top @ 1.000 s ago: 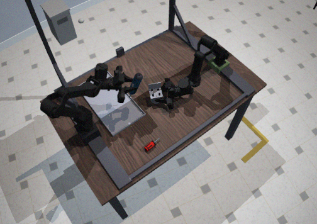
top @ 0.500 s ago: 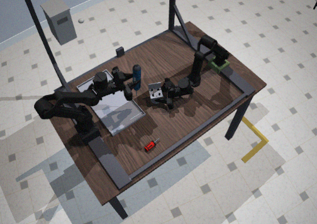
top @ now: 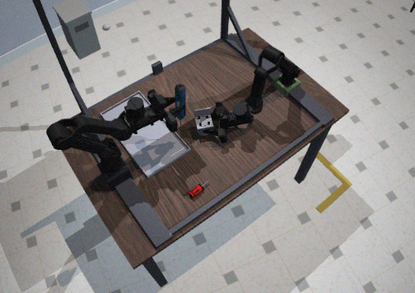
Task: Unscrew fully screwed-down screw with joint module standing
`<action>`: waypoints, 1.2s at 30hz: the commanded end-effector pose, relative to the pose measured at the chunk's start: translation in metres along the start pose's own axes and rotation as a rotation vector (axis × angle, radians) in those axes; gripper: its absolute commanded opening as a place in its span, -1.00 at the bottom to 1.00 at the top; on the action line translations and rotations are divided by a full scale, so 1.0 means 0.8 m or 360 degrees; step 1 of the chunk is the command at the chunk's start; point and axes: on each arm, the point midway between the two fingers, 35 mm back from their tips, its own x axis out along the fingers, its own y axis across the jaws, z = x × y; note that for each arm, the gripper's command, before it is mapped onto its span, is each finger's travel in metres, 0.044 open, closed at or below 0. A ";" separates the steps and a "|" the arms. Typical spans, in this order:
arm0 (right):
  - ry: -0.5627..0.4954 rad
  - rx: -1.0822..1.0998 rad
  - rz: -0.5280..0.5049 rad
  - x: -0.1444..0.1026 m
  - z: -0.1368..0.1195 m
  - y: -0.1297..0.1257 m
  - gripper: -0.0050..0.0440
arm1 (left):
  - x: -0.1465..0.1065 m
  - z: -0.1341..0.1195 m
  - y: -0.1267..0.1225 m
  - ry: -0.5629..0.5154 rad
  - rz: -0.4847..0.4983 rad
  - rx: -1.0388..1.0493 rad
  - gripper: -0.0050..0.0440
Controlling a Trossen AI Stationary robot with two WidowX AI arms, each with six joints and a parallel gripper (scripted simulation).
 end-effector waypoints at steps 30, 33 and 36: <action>-0.0124 0.0004 0.0006 0.030 0.048 0.001 -0.14 | -0.002 0.013 0.003 -0.0029 0.0010 0.0027 0.19; -0.0122 0.0004 0.0006 0.045 0.044 0.001 -0.14 | -0.002 0.013 0.003 -0.0029 0.0010 0.0027 0.19; -0.0154 0.0005 0.0008 0.054 0.041 0.001 -0.14 | -0.002 0.013 0.003 -0.0029 0.0010 0.0027 0.19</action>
